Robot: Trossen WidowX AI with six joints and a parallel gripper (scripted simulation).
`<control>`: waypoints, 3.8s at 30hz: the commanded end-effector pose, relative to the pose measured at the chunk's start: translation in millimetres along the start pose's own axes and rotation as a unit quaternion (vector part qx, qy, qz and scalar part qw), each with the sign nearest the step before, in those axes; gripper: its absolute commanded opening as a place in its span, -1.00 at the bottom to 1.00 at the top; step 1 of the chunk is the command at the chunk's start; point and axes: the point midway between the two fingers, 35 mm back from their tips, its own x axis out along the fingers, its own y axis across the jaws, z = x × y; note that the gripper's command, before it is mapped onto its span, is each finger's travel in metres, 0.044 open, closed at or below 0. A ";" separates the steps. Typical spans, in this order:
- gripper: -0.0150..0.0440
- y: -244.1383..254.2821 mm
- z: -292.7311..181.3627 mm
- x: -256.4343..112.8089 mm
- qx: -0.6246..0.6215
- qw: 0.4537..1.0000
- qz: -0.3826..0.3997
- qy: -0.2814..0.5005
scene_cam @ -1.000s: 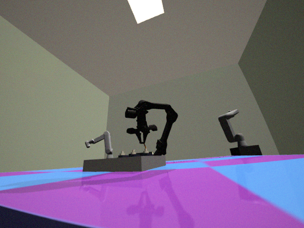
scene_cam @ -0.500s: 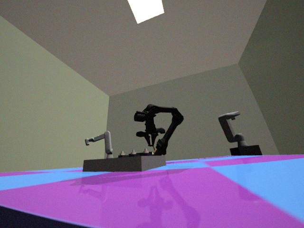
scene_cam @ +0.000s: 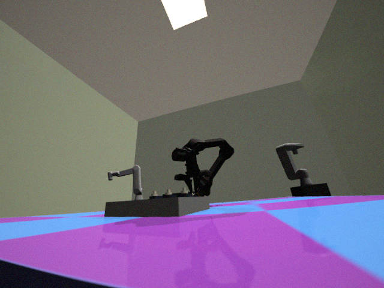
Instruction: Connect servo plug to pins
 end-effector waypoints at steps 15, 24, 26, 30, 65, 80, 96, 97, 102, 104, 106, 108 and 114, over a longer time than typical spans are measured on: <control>-0.49 0.7 -35.6 6.3 -0.002 1.000 0.000 0.008; -0.49 -0.8 -37.6 4.6 -0.002 1.000 0.000 0.008; -0.49 -1.1 -36.9 4.4 -0.002 1.000 0.000 0.008; -0.49 -1.7 -35.6 4.0 -0.002 1.000 0.000 0.008; -0.49 0.0 -53.1 3.3 -0.002 1.000 0.000 0.008; 0.31 -2.0 -56.2 -0.3 -0.002 1.000 0.001 0.008; 1.00 -1.7 -55.0 -58.2 -0.002 1.000 0.001 0.008; 1.00 -1.7 -55.0 -58.2 -0.002 1.000 0.001 0.008; 1.00 -1.7 -55.0 -58.2 -0.002 1.000 0.001 0.008; 1.00 -1.7 -55.0 -58.2 -0.002 1.000 0.001 0.008; 1.00 -1.7 -55.0 -58.2 -0.002 1.000 0.001 0.008; 1.00 -1.7 -55.0 -58.2 -0.002 1.000 0.001 0.008; 1.00 -1.7 -55.0 -58.2 -0.002 1.000 0.001 0.008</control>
